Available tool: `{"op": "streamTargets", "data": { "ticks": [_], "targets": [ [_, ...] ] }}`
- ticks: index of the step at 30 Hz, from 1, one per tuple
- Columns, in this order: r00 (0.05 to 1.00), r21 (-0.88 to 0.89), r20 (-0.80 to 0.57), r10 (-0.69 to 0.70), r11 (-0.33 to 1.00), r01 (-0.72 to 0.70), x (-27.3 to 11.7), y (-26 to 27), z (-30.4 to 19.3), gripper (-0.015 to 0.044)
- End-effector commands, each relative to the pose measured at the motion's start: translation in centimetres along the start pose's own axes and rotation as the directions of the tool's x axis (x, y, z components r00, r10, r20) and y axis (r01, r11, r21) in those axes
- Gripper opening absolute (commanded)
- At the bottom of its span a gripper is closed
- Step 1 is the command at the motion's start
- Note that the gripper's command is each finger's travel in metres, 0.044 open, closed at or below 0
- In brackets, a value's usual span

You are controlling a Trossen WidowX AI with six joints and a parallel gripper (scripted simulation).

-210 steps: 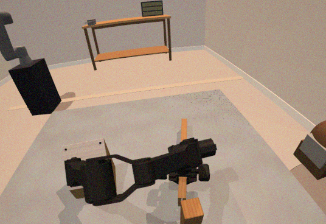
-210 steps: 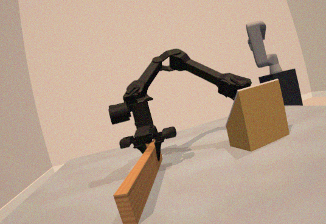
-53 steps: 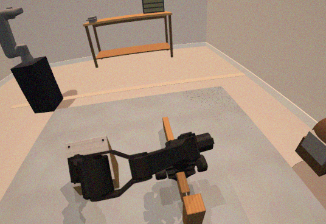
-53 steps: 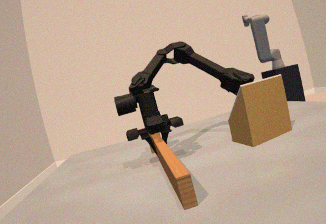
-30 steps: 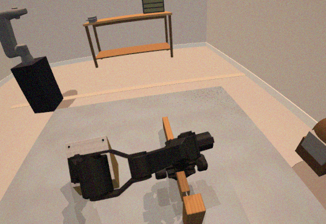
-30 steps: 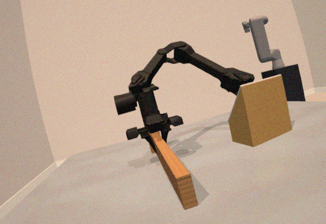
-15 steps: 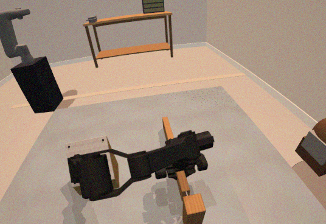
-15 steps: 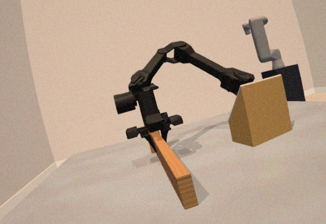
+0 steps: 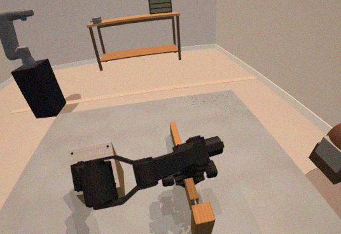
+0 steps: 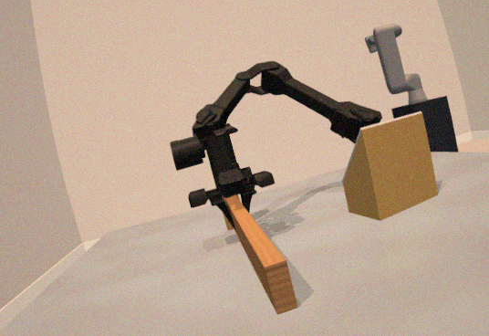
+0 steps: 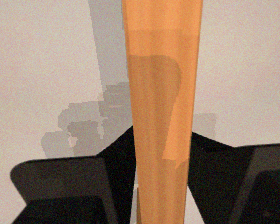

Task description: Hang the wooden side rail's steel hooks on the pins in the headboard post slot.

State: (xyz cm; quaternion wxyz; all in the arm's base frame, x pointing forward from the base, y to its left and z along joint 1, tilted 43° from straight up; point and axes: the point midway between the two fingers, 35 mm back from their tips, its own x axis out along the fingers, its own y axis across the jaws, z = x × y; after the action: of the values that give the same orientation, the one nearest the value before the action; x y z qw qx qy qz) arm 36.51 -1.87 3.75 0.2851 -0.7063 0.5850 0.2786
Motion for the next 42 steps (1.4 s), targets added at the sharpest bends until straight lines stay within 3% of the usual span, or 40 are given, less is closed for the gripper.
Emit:
{"op": "streamTargets", "data": {
  "ticks": [1, 42],
  "targets": [
    [1.000, 0.000, 0.005, -0.013, 1.000, 0.013, -0.60, -0.21, 0.15, 0.0000],
    [1.000, 0.000, 0.005, -0.013, 1.000, 0.013, -0.41, -0.37, -0.21, 0.0000]
  ]
}}
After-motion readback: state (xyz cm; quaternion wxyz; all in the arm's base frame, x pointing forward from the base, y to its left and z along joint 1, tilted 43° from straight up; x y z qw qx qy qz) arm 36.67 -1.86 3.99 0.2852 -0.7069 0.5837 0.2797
